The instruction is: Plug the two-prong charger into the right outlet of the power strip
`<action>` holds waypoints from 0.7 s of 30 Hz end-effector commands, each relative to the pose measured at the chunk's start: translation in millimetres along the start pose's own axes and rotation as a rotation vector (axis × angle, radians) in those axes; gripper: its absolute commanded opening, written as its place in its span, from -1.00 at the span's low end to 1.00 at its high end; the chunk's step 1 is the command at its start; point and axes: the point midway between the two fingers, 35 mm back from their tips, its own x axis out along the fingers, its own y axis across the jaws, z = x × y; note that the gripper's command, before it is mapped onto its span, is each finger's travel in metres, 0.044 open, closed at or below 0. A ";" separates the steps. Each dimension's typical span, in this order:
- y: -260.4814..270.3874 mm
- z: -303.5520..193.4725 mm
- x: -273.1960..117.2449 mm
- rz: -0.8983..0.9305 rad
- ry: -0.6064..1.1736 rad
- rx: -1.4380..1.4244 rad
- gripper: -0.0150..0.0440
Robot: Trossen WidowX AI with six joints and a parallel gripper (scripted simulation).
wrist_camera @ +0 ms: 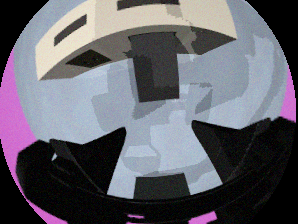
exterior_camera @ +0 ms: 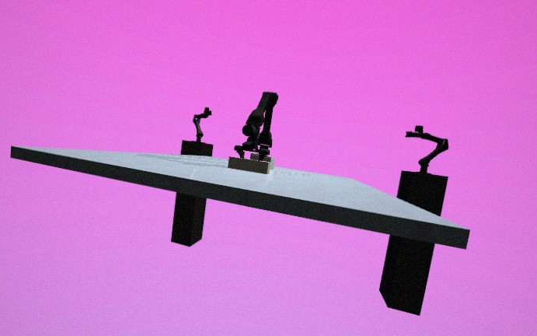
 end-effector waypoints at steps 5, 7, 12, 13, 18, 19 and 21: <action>-0.4 9.8 -35.5 0.003 -0.278 0.001 1.00; -0.6 11.6 -48.7 0.004 -0.381 0.001 1.00; -1.0 12.6 -77.0 0.005 -0.602 0.001 1.00; -1.0 12.6 -78.1 0.005 -0.610 0.001 1.00; -1.0 12.6 -78.1 0.005 -0.610 0.001 1.00; -1.0 12.6 -78.1 0.005 -0.610 0.001 1.00; -1.0 12.6 -78.1 0.005 -0.610 0.001 1.00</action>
